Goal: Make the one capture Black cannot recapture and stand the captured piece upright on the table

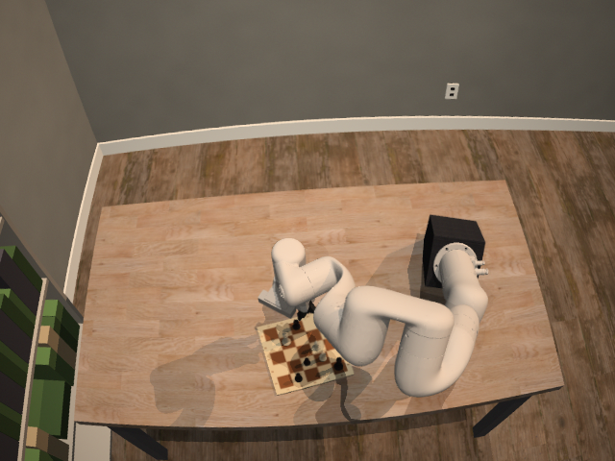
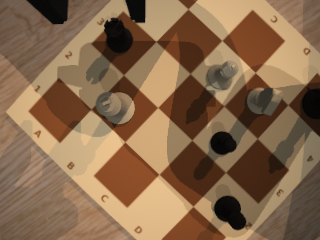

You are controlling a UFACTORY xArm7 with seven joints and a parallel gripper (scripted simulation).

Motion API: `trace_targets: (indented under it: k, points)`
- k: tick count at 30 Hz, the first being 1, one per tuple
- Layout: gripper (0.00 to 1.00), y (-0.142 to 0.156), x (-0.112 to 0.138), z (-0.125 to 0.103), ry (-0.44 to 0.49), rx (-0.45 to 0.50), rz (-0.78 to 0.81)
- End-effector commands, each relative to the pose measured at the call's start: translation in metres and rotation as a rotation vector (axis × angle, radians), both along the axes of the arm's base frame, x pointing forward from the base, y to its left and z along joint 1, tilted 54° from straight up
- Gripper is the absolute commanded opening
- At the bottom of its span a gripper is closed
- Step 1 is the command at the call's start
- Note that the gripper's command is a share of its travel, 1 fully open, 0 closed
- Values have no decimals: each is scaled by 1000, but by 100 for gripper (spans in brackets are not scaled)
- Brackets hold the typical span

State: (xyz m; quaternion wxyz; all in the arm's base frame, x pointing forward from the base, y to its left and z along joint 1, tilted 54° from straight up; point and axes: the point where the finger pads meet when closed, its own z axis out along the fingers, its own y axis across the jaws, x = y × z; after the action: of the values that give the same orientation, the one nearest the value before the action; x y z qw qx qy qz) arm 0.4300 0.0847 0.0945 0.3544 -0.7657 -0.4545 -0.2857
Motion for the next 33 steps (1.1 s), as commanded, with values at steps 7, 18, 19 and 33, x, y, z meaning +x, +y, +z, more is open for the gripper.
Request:
trace_targets:
  k: [7, 18, 19, 33]
  points:
    - [39, 2, 2, -2, -3, -1, -4]
    - [39, 10, 3, -9, -3, -1, -4]
    - [39, 12, 3, -10, -3, -1, -4]
    - [39, 28, 5, -22, -3, -1, -4]
